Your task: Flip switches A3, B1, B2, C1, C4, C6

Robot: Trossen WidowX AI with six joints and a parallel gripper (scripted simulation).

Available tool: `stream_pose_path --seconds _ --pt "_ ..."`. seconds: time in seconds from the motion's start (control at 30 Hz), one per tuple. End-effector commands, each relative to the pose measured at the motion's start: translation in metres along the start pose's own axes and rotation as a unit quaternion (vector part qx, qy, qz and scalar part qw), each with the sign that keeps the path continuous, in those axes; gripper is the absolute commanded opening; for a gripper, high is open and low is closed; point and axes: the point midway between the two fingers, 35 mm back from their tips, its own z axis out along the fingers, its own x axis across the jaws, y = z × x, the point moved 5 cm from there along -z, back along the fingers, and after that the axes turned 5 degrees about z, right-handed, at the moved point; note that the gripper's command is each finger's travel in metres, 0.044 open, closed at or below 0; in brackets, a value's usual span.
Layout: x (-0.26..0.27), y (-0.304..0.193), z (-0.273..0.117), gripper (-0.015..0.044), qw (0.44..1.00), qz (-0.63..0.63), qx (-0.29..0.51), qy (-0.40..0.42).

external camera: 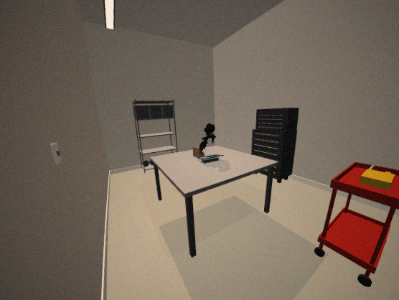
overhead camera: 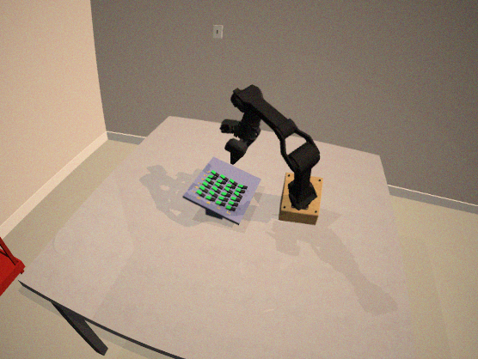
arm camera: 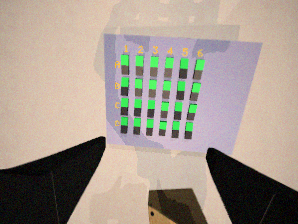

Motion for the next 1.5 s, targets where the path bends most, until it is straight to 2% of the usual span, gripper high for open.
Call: stream_pose_path --seconds 0.0,0.1,0.37,0.47,0.6,0.73,1.47 --pt "0.0 0.001 0.001 0.0374 1.0 -0.001 0.0 0.0" --pt "0.002 0.015 0.015 0.0295 1.0 -0.009 0.001 -0.007" --pt "0.022 0.073 0.093 0.0085 1.0 -0.021 -0.005 -0.016" --pt "0.023 0.075 0.095 0.0006 1.0 -0.02 -0.005 -0.016" --pt "0.023 0.075 0.098 0.0 1.0 -0.02 -0.004 -0.016" --pt "0.023 0.077 0.13 0.0 1.0 -0.02 0.007 -0.016" --pt "0.022 0.077 0.154 0.0 1.0 -0.021 0.007 -0.016"
